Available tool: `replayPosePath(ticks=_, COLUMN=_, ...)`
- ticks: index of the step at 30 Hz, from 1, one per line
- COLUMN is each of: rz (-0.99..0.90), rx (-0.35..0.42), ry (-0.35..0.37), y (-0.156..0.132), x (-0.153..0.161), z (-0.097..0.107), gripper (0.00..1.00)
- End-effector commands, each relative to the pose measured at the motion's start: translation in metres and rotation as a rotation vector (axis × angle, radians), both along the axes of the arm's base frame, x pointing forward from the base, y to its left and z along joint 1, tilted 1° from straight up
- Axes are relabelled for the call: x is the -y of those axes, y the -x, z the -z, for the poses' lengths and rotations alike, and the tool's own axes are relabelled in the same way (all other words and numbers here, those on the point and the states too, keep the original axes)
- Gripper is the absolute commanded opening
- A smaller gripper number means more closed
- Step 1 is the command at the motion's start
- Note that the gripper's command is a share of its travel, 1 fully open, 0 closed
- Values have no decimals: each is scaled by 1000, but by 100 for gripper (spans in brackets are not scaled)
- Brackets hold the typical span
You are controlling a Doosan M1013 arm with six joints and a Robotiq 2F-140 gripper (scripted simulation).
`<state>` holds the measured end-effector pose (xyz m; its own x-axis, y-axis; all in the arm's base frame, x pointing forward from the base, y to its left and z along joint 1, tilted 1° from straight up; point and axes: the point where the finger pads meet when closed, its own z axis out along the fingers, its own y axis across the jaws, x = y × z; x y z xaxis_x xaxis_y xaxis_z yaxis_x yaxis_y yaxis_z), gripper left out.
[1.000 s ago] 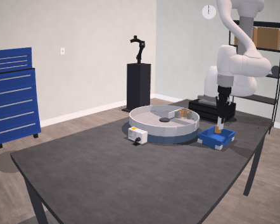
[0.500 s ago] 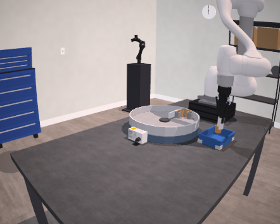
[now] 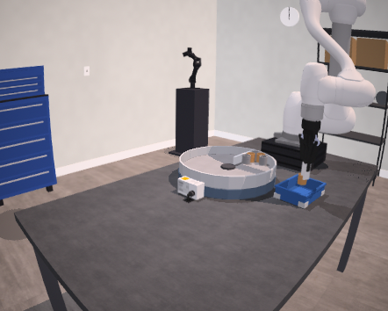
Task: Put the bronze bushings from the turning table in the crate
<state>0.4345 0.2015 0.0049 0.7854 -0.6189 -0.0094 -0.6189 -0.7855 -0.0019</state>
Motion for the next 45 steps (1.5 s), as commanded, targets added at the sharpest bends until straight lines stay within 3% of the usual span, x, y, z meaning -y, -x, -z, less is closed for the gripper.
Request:
replayPosePath(ticks=1, rz=3, rx=-2, ry=-1, y=2, x=-1, z=3, gripper=0)
replayPosePath(ticks=12, rz=3, rx=-2, ry=-1, y=2, x=-1, z=7, gripper=0)
replayPosePath(ticks=27, rz=3, rx=-2, ry=-1, y=2, x=-1, z=32, gripper=0)
replayPosePath(ticks=45, rz=3, rx=-2, ry=-1, y=2, x=-2, z=45, gripper=0)
